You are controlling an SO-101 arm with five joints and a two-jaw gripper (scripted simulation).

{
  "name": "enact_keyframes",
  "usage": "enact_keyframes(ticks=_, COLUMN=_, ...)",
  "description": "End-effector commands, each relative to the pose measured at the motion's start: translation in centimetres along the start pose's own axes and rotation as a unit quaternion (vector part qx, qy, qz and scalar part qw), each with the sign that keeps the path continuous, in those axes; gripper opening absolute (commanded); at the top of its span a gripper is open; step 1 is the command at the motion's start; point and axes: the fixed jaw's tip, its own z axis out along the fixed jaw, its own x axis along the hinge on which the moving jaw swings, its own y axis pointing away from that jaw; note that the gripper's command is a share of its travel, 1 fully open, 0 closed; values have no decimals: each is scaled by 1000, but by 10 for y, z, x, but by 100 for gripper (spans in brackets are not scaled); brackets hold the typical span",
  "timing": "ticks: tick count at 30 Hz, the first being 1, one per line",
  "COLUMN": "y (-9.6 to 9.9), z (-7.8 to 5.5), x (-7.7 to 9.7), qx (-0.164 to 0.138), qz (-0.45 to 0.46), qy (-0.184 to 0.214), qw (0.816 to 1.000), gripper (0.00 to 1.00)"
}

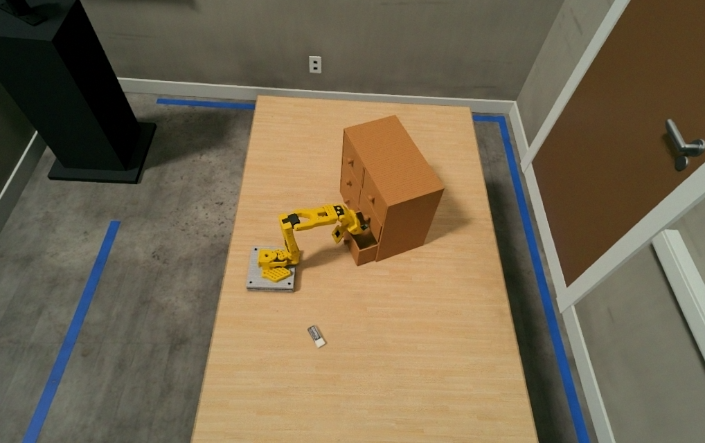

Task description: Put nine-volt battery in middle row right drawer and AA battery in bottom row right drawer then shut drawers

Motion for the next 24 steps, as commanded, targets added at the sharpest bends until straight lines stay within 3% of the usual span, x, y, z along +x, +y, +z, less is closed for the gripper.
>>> enact_keyframes(ticks=1, y=0, z=4, x=-5, qx=1, qz=-3, qy=-10, qw=1000, gripper=0)
enact_keyframes(ticks=24, y=0, z=7, x=-10, qx=1, qz=-3, qy=-10, qw=1000, gripper=0)
